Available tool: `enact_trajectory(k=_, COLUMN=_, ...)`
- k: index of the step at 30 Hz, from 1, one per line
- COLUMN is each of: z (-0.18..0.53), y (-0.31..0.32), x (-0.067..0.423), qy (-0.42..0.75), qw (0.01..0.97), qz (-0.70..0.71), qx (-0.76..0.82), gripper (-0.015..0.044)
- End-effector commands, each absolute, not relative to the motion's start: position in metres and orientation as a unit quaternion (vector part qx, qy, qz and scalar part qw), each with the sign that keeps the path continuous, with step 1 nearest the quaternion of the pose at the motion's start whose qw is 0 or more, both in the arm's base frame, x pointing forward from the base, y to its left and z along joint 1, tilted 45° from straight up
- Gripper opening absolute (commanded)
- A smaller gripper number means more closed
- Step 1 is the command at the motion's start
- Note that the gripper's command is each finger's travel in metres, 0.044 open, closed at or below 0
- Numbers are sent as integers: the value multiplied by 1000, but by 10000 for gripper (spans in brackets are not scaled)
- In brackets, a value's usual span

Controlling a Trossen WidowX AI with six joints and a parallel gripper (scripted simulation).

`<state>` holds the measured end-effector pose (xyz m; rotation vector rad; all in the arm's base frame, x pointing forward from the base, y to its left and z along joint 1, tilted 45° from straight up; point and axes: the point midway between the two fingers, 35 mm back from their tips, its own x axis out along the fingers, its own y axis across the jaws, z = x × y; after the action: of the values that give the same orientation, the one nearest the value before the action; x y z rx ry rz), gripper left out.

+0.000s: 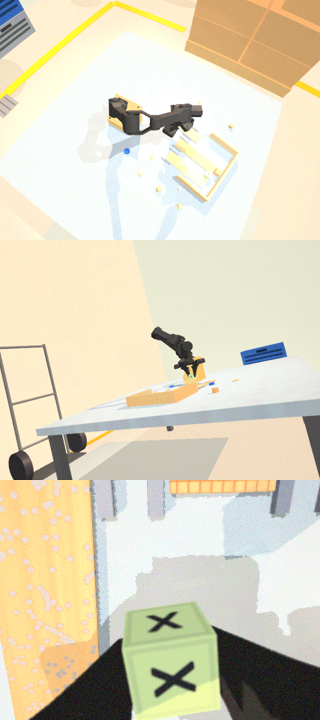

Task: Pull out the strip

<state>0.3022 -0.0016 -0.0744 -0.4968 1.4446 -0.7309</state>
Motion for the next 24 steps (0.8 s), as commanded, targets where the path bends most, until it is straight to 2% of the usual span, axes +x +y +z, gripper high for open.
enact_trajectory(k=1, z=-71, y=0, x=299, qy=636, qw=666, qz=-323, qx=-216, gripper=0)
enact_trajectory(k=7, z=-48, y=24, x=299, qy=637, qw=667, qz=-323, qx=-215, gripper=0)
enact_trajectory(k=24, z=-47, y=25, x=299, qy=637, qw=666, qz=-323, qx=-215, gripper=0)
